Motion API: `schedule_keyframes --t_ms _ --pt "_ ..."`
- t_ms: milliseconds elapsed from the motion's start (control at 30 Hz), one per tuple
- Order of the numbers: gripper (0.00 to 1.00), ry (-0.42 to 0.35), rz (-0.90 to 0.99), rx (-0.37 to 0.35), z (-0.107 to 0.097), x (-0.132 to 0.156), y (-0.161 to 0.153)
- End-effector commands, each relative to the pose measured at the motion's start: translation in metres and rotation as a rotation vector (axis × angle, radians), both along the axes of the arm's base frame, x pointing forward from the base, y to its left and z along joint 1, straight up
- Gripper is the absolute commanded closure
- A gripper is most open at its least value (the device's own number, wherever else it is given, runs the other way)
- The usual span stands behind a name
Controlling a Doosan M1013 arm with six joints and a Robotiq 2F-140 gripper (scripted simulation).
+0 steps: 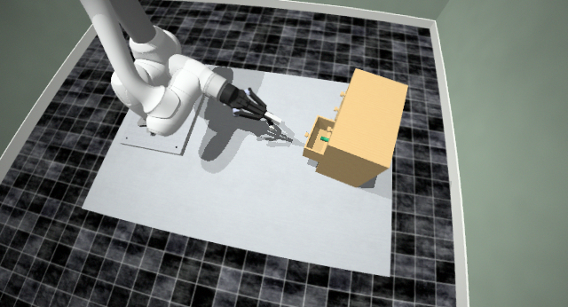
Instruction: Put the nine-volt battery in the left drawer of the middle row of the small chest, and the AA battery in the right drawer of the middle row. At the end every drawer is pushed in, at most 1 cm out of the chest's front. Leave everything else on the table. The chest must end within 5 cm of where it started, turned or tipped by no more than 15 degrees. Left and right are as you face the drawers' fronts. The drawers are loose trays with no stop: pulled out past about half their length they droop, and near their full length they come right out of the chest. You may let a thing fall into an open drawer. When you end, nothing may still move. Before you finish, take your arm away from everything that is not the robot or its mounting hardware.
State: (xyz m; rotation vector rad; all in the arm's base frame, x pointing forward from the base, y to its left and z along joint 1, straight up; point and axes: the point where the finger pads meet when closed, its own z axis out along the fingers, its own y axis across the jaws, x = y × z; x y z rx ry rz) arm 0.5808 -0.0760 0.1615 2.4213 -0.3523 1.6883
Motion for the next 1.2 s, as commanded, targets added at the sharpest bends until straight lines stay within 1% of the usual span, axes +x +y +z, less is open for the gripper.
schedule_keyframes --t_ms 0,167,533,600,800,1167 --pt "1.0 0.0 0.0 0.0 0.0 0.001 0.0" --pt "1.0 0.0 0.0 0.0 -0.003 0.008 -0.002" --pt "1.0 0.0 0.0 0.0 -0.013 0.041 -0.012" --pt "1.0 0.0 0.0 0.0 -0.013 0.041 -0.012" --pt "1.0 0.0 0.0 0.0 -0.018 0.055 -0.017" --pt "1.0 0.0 0.0 0.0 -0.02 0.06 -0.018"
